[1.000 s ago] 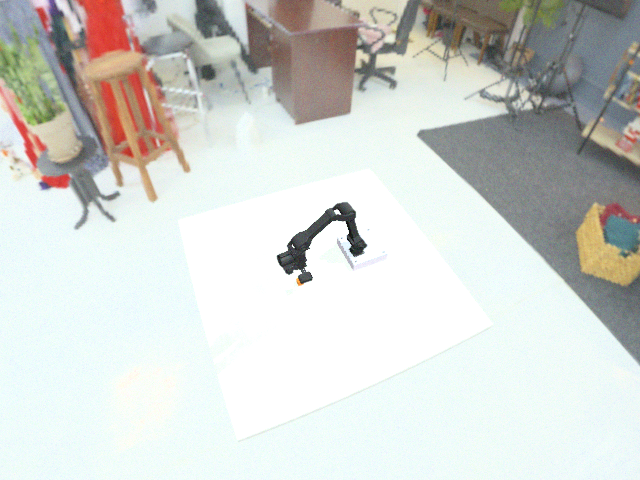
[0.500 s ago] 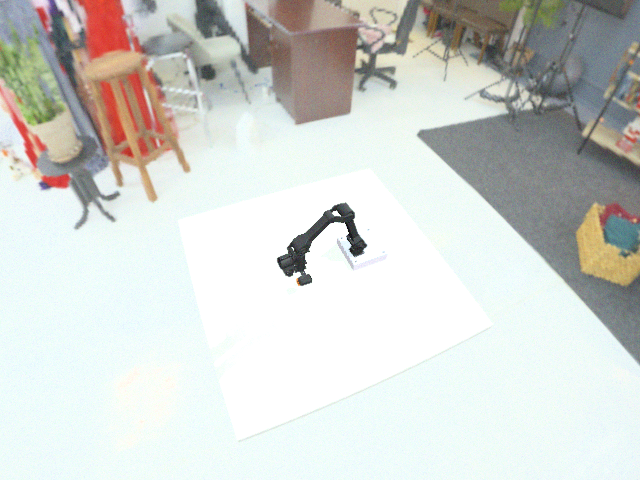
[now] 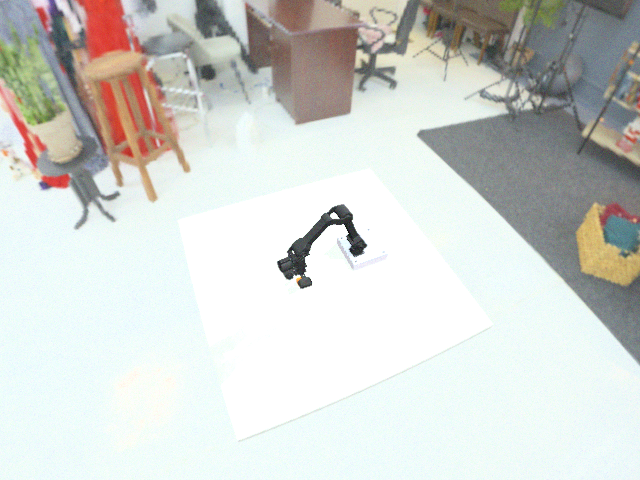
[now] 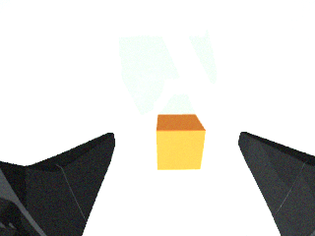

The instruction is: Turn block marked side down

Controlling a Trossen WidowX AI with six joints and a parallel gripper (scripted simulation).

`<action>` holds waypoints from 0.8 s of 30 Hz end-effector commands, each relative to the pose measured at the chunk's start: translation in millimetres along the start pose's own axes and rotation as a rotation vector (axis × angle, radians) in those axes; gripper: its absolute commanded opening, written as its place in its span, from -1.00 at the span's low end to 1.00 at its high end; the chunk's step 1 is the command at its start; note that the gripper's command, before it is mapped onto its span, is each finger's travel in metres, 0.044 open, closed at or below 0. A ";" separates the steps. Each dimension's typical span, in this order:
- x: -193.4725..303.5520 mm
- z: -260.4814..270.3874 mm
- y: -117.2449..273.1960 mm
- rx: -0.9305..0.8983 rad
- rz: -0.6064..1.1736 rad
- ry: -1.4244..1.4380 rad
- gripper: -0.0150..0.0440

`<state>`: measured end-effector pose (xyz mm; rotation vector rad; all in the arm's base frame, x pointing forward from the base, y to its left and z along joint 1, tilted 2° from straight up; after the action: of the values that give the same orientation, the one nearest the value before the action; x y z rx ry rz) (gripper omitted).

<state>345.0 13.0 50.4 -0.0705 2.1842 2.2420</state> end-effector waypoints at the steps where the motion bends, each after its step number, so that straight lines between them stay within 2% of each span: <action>1: 3.3 0.6 -7.3 -0.006 0.013 -0.002 1.00; 14: 3.3 0.6 -7.3 -0.006 0.013 -0.002 -0.16; 24: 3.3 0.6 -7.3 -0.006 0.013 -0.002 -0.38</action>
<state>343.0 13.2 44.2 -0.0602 2.1884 2.2480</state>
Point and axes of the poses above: the point midway between the two fingers, 35 mm back from their tips, its own y axis back along the fingers, its own z axis across the jaws, x = y × z, the point moved 4 cm from there along y, back along the fingers, and after that the axes turned 6 degrees about y, right-handed, at the moved point
